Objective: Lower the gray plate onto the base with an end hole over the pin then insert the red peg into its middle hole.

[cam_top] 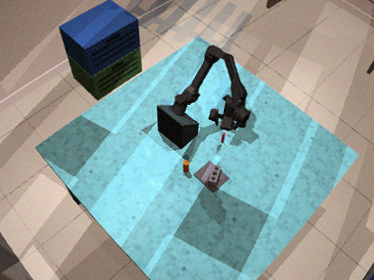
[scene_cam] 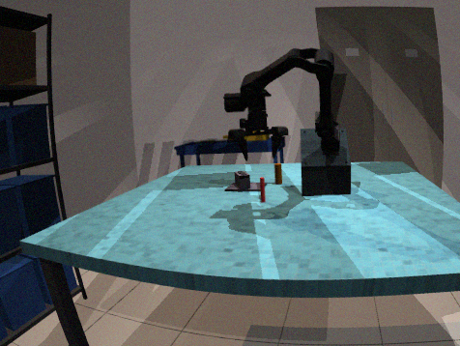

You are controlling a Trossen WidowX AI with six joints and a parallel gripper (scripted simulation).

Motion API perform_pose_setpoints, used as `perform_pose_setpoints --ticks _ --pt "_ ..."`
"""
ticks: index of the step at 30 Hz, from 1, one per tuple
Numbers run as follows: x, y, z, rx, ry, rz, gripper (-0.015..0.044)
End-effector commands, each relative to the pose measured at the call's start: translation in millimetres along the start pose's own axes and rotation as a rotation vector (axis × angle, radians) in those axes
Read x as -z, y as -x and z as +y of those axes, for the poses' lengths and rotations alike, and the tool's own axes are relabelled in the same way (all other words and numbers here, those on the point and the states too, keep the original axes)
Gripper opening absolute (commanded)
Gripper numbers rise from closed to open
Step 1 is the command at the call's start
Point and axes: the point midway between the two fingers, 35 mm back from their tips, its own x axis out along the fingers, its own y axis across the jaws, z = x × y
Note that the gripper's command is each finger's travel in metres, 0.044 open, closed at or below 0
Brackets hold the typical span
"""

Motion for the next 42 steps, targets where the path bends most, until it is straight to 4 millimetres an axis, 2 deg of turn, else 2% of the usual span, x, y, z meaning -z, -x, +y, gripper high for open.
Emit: perform_pose_setpoints --ticks 1,3,7,10,16,42 --pt "5.0 -19.6 -2.2 0.001 -0.002 0.009 0.0440" --pt "5.4 -28.9 -2.3 0.000 -0.002 0.010 0.0440" --pt "5.3 -30.1 -2.3 0.000 -0.002 0.010 0.0440" --pt "4.6 -42.7 -1.7 0.000 -0.001 0.010 0.0440" --pt "4.4 -46.3 -1.5 0.000 -0.001 0.010 0.0440" --pt "4.0 -87.6 -0.7 0.000 -0.001 0.011 0.0440"
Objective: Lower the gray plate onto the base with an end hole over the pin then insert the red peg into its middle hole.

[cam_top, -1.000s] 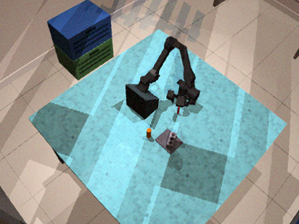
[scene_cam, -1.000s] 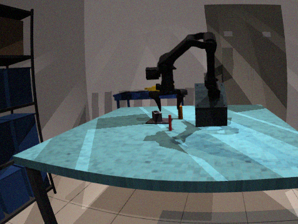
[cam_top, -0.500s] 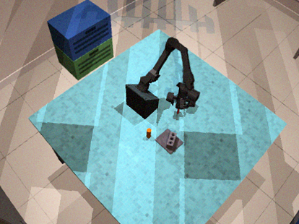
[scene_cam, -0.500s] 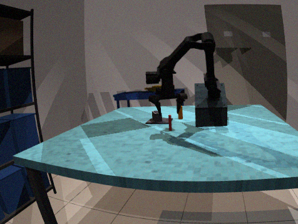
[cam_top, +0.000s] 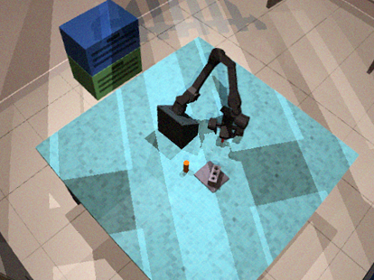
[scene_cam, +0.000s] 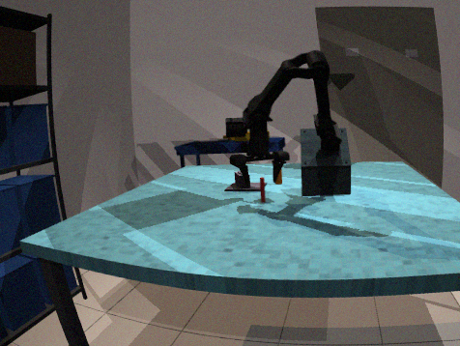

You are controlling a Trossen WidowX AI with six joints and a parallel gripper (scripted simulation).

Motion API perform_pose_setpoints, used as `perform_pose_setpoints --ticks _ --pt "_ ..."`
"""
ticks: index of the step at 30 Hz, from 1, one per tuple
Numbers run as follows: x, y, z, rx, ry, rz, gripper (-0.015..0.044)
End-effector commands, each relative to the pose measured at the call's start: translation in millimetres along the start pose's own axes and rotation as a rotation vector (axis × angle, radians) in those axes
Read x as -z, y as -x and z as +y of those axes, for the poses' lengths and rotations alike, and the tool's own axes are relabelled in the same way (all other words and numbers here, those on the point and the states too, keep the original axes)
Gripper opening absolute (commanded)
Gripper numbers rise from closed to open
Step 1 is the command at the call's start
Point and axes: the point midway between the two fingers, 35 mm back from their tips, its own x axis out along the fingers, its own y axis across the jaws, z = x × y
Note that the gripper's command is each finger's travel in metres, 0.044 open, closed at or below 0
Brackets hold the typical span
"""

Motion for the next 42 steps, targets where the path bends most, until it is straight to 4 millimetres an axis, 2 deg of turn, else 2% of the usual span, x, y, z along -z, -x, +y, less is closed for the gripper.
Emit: perform_pose_setpoints --ticks 1,9,24,31,35,42 --pt "-0.2 -8.4 -3.0 0.009 -0.009 0.000 0.0440" --pt "0.7 -18.2 -3.7 0.008 -0.009 0.002 0.0440" --pt "0.7 -18.2 -3.7 0.008 -0.009 0.002 0.0046" --pt "0.7 -18.2 -3.7 0.008 -0.009 0.002 0.0000" --pt "0.4 -16.8 -3.5 0.008 -0.009 0.002 0.0000" --pt "-3.0 0.3 -1.1 0.011 -0.009 -0.004 0.0000"
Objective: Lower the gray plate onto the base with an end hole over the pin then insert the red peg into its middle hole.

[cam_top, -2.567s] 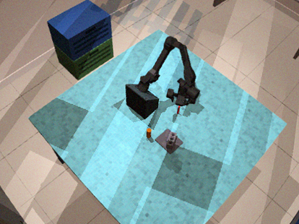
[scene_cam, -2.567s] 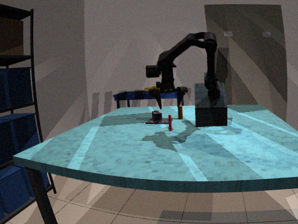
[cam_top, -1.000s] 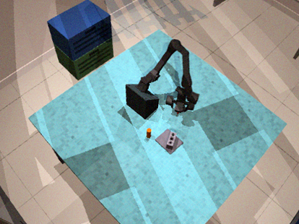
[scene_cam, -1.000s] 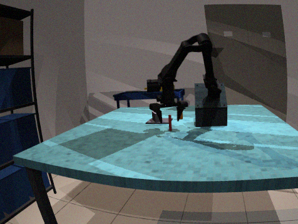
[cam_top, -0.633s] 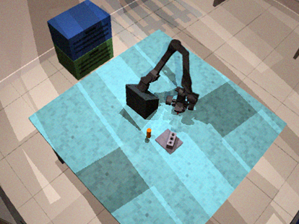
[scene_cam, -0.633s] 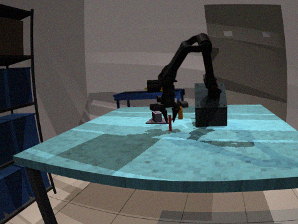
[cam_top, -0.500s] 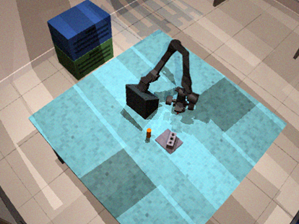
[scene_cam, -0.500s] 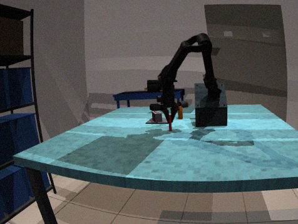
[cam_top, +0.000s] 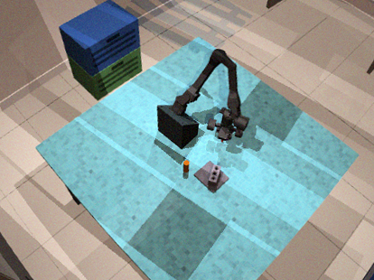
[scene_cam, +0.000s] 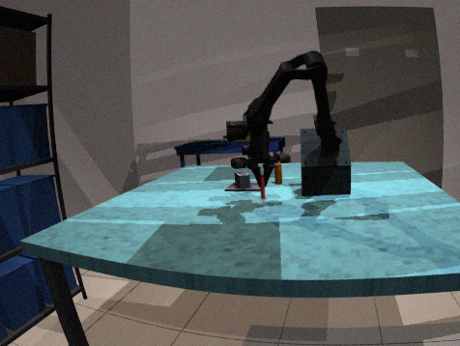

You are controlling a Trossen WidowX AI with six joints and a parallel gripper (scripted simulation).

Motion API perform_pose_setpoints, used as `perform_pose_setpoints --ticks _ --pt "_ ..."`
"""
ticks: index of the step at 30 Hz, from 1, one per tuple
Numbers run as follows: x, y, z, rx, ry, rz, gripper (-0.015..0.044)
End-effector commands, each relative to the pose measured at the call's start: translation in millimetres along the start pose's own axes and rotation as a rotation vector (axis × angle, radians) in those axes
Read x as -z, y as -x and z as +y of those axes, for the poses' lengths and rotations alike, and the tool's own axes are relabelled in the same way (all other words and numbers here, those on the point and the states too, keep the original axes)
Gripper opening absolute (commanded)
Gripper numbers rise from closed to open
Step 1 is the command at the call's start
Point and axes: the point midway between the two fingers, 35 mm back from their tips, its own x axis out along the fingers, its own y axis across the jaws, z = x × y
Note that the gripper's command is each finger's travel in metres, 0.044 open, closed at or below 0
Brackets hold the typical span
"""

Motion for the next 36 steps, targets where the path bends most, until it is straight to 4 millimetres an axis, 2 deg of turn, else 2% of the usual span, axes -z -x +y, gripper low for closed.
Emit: perform_pose_setpoints --ticks 1,20,21,36 --pt "-2.3 12.1 3.2 -0.005 0.009 -0.010 0.0000" --pt "-9.0 71.4 5.1 -0.002 0.009 -0.012 0.0000" --pt "-8.9 60.3 4.5 0.001 0.001 -0.010 0.0000" --pt "-46.5 65.7 20.5 0.002 0.002 -0.019 0.0000"
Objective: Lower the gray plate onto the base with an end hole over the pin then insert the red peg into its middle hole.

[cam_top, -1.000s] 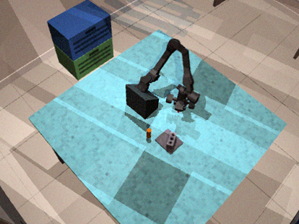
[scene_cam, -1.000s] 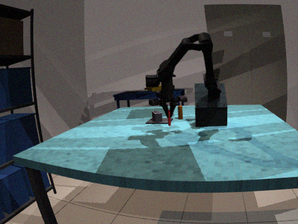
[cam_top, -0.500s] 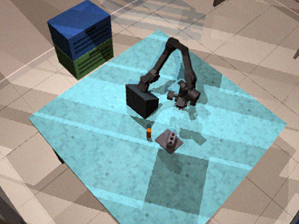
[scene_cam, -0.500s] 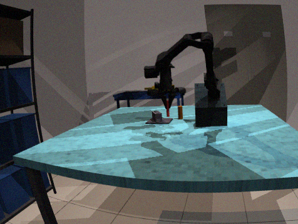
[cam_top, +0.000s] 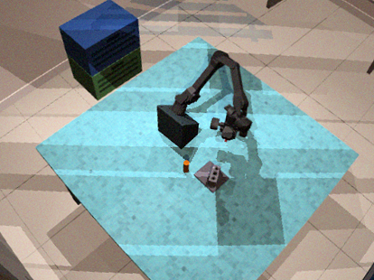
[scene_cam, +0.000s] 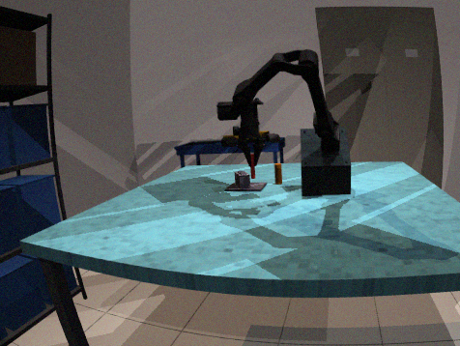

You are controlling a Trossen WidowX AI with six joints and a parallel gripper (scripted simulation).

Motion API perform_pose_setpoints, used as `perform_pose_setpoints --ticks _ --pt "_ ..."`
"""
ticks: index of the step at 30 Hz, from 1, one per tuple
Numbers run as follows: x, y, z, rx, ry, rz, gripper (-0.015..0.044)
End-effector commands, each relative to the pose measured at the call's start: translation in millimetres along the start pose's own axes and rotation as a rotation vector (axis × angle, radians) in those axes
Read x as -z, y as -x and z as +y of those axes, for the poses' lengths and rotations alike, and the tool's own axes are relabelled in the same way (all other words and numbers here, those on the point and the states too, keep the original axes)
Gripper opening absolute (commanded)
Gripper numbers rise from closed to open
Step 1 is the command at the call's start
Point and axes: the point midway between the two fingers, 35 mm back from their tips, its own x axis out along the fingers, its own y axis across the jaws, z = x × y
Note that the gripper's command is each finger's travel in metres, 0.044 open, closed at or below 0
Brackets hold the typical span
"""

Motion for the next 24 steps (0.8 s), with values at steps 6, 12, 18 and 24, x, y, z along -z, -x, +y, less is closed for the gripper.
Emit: perform_pose_setpoints --ticks 6,12,18,24 --pt "-26.8 2.0 7.2 0.006 0.003 -0.007 0.0000" --pt "-44.6 3.3 10.7 0.006 0.003 -0.009 0.0000" --pt "-62.3 4.0 12.8 0.005 0.015 -0.013 0.0000" --pt "-80.2 4.3 13.6 0.003 0.033 -0.017 0.0000"
